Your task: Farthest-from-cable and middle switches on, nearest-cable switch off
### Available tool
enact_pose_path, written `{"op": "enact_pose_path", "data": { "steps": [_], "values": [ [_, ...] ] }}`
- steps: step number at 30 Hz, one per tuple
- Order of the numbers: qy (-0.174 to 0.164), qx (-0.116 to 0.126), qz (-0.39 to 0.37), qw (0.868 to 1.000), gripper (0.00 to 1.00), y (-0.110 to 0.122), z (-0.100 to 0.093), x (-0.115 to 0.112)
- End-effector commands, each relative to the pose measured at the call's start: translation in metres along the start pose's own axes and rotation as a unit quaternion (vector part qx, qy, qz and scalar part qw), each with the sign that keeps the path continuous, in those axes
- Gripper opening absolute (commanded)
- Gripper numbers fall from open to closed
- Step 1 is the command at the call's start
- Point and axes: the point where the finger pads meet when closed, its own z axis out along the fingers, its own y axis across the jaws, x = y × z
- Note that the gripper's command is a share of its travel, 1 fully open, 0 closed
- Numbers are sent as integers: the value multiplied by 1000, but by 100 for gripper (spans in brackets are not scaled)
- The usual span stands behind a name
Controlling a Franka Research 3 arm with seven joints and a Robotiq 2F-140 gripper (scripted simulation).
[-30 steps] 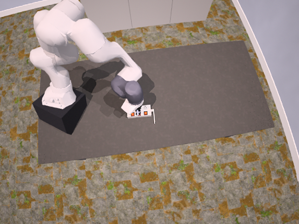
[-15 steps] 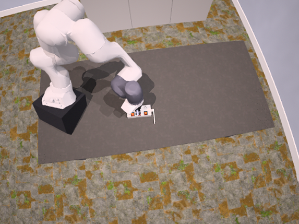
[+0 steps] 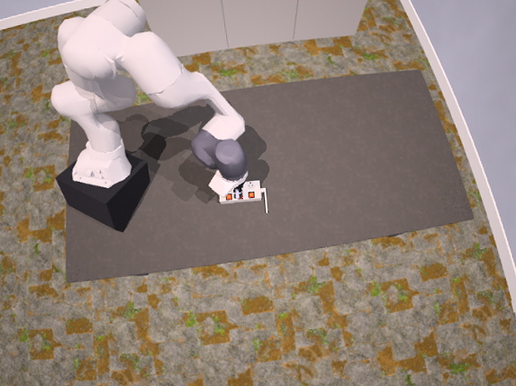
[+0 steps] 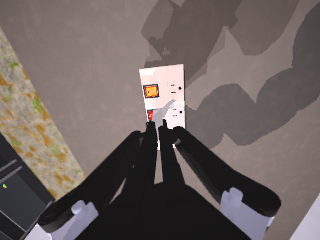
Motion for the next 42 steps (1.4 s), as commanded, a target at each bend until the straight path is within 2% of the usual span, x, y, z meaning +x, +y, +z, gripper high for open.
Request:
{"op": "enact_pose_path", "data": {
  "steps": [1,42],
  "values": [
    [-2,1,2,1000,0,0,-1,-1],
    [-2,1,2,1000,0,0,3,-1]
  ]
}}
